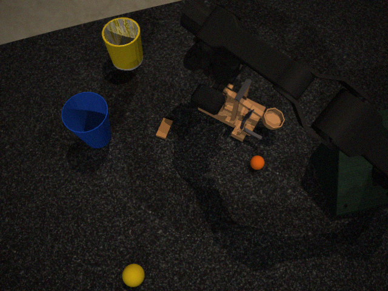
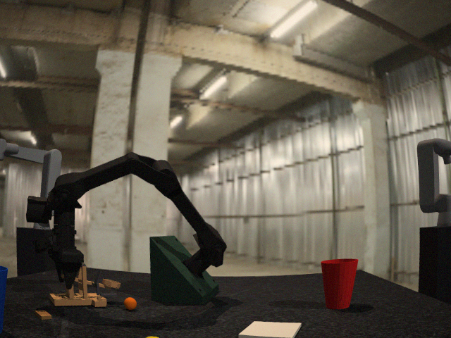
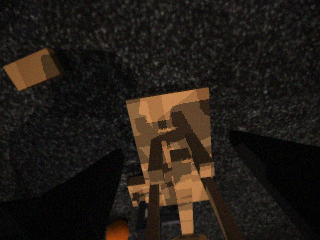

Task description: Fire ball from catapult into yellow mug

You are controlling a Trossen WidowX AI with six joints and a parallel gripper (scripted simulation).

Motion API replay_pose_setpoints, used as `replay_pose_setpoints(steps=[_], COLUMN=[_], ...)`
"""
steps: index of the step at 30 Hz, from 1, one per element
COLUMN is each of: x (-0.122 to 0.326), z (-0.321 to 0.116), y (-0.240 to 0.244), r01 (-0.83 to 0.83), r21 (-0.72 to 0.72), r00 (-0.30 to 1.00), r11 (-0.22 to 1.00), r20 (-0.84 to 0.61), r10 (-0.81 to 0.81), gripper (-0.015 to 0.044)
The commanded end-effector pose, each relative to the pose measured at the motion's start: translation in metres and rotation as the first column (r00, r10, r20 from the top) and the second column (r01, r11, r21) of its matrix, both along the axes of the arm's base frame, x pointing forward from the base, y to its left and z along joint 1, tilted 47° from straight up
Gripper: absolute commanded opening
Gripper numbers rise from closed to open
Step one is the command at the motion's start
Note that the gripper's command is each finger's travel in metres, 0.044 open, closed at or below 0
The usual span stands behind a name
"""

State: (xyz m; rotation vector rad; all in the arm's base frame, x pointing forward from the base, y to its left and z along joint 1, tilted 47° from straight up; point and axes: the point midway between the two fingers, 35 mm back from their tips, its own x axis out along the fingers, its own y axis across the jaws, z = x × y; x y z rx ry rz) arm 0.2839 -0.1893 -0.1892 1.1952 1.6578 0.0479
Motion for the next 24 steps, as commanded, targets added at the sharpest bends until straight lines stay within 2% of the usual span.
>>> replay_pose_setpoints(steps=[1,12,23,24], x=[-0.0020,-0.0023,-0.0010,-0.0010], z=[-0.0066,-0.0102,-0.0082,-0.0082], y=[0.0095,0.0137,0.0105,0.0105], r01=[0.004,0.004,-0.003,-0.003], r21=[0.014,0.015,0.005,0.005], r00=[1.000,1.000,1.000,1.000], r11=[1.000,1.000,1.000,1.000], r20=[-0.011,-0.010,-0.003,-0.003], r10=[-0.004,-0.003,0.003,0.003], gripper=[0.0440,0.0440,0.0151,0.0145])
